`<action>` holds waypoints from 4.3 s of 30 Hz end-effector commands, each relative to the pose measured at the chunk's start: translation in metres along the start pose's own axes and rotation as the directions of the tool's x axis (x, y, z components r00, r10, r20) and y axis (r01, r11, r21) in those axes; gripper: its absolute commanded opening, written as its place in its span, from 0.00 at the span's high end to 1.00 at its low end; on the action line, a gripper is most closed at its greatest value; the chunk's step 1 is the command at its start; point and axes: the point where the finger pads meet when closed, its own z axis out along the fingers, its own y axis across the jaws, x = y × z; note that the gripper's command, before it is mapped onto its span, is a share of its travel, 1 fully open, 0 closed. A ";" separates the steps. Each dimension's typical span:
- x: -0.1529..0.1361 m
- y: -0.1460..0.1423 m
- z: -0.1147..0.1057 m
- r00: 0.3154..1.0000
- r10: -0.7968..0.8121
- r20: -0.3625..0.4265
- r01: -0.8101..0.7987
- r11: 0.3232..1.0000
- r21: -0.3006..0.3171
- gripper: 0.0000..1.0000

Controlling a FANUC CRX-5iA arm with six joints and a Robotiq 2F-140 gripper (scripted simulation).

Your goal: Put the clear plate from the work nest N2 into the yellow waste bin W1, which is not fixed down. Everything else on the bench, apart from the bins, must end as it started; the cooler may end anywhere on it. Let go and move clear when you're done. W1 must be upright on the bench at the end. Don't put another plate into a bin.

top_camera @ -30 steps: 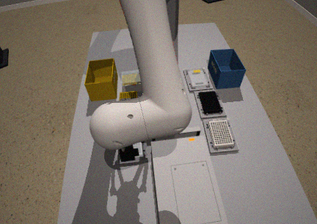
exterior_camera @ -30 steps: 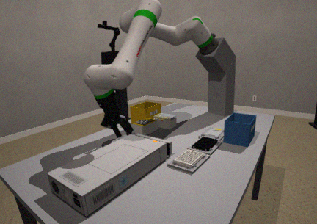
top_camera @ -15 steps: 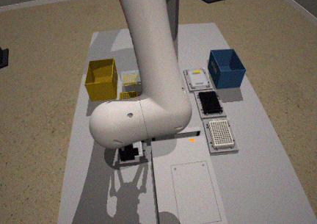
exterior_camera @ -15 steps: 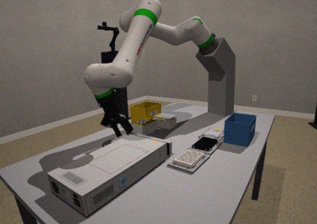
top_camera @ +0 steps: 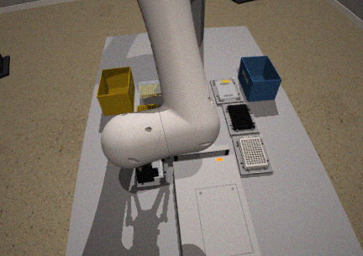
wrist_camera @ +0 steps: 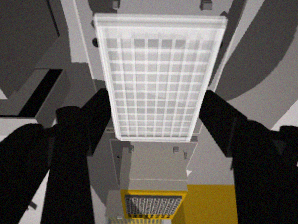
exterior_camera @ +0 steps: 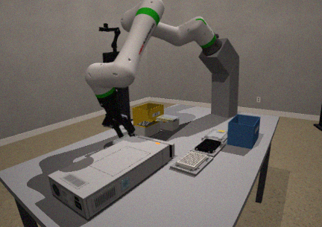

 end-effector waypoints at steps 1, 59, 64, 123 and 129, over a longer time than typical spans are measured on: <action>-0.001 0.000 -0.005 1.000 0.000 -0.002 0.000 1.000 0.000 0.90; -0.030 0.000 -0.067 1.000 0.000 -0.002 0.000 1.000 0.000 0.90; -0.033 0.000 -0.072 1.000 0.000 -0.002 0.000 1.000 0.000 0.90; -0.089 0.016 -0.086 1.000 0.021 -0.002 -0.021 1.000 0.009 0.90; -0.103 0.022 -0.080 1.000 0.021 -0.002 -0.021 1.000 0.009 0.90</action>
